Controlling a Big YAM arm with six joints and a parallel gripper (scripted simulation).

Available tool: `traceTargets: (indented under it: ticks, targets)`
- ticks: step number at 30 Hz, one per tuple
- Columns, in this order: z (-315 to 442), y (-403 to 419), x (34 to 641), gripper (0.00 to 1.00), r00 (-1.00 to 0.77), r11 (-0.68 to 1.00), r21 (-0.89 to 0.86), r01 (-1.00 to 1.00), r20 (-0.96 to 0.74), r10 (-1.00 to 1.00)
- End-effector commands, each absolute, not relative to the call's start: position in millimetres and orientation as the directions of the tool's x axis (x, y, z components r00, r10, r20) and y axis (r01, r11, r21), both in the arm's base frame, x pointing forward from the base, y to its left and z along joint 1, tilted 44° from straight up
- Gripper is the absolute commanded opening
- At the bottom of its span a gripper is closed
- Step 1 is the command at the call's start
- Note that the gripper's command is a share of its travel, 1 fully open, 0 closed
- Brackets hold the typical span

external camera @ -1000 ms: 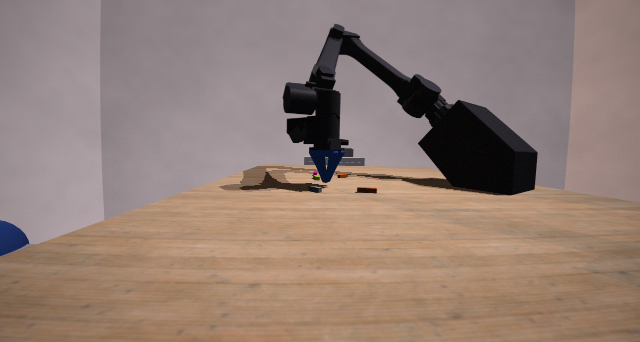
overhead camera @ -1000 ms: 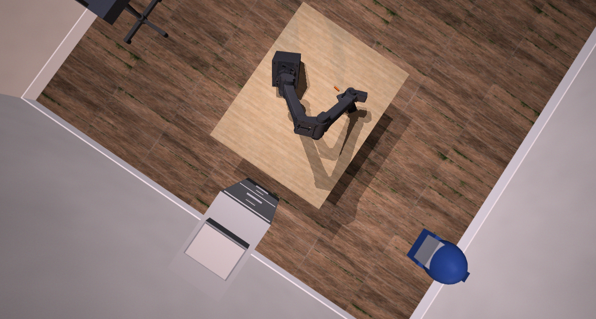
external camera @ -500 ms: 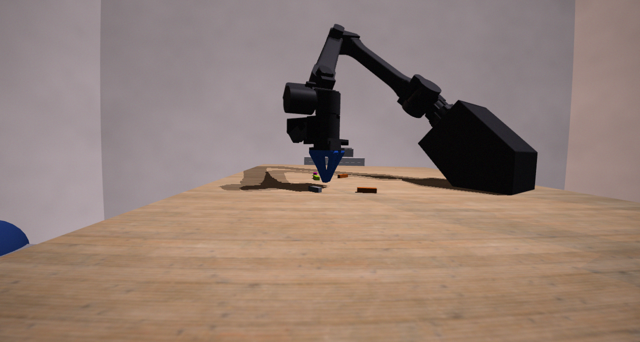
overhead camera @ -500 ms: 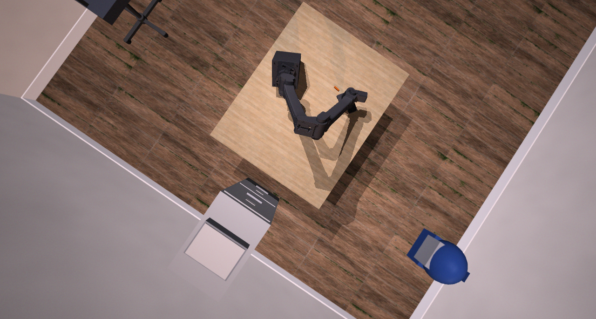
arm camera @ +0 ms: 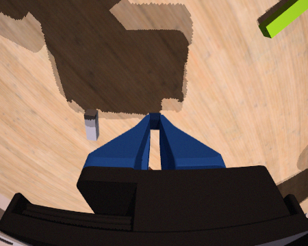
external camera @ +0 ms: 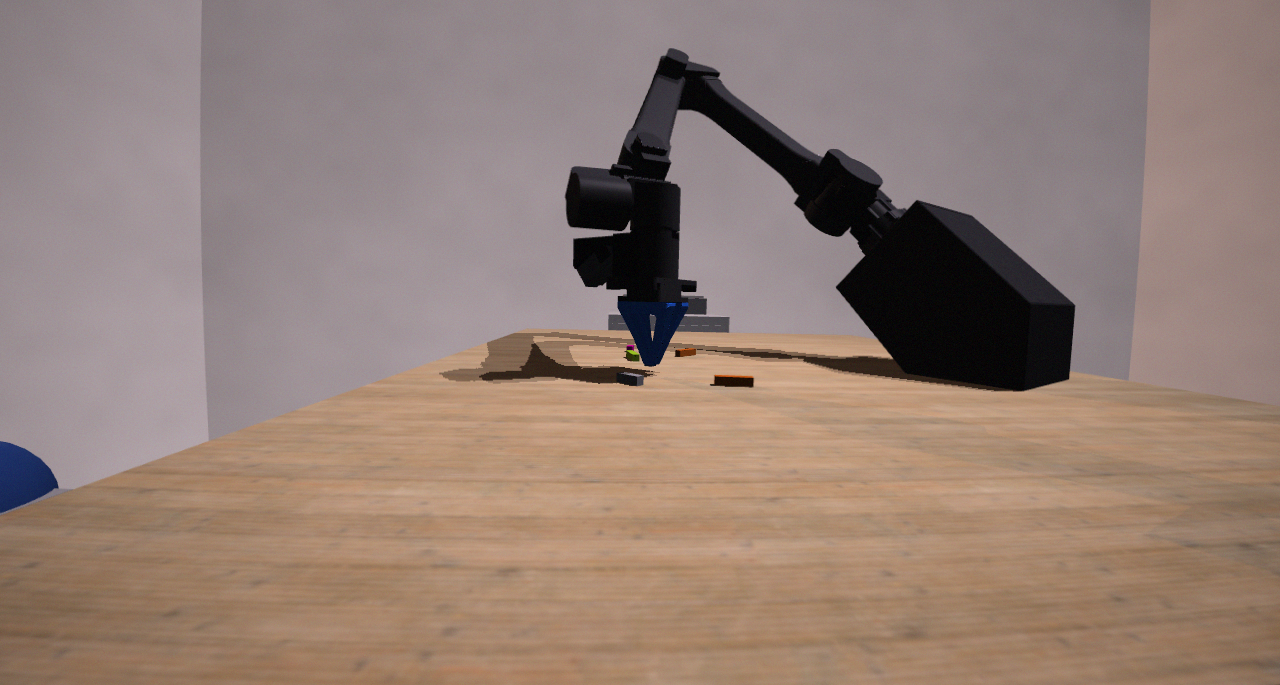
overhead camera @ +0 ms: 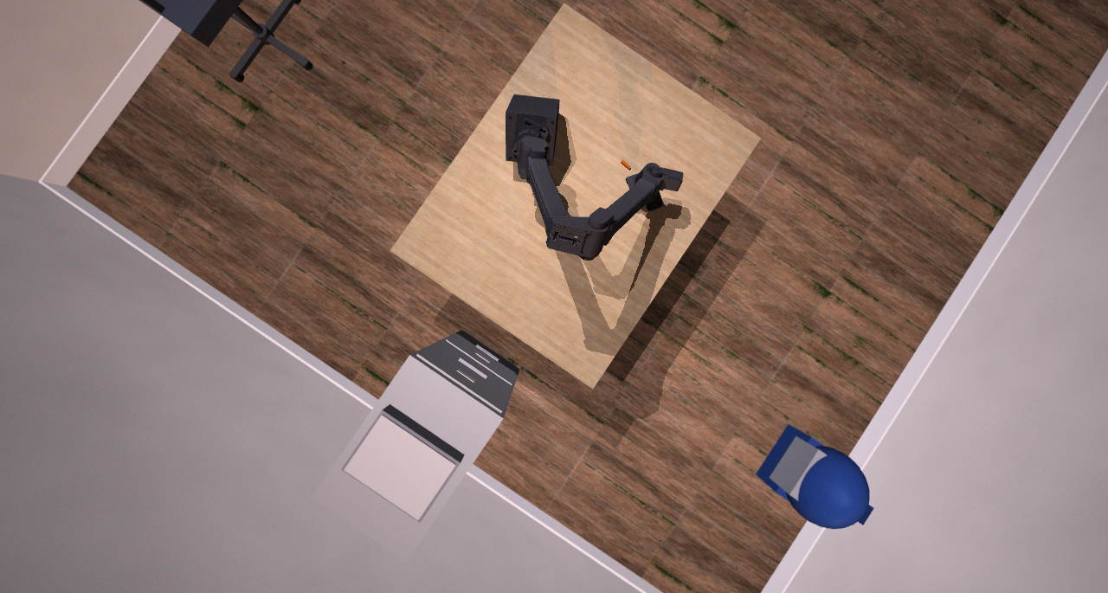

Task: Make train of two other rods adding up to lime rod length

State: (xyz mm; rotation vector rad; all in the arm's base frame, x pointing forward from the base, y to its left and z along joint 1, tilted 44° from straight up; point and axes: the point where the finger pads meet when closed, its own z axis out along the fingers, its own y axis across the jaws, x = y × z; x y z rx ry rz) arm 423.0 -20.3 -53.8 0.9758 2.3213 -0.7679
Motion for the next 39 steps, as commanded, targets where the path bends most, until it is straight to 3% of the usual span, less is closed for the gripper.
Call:
traceTargets:
  ticks: [1, 39]
  targets:
    - [-51.5, -22.1, 439.8, 0.04, -0.597, 0.583, -0.277, 0.764, -0.645, 0.476]
    - [-55.6, -24.9, 440.0, 0.04, -0.600, 0.585, -0.279, 0.762, -0.645, 0.474]
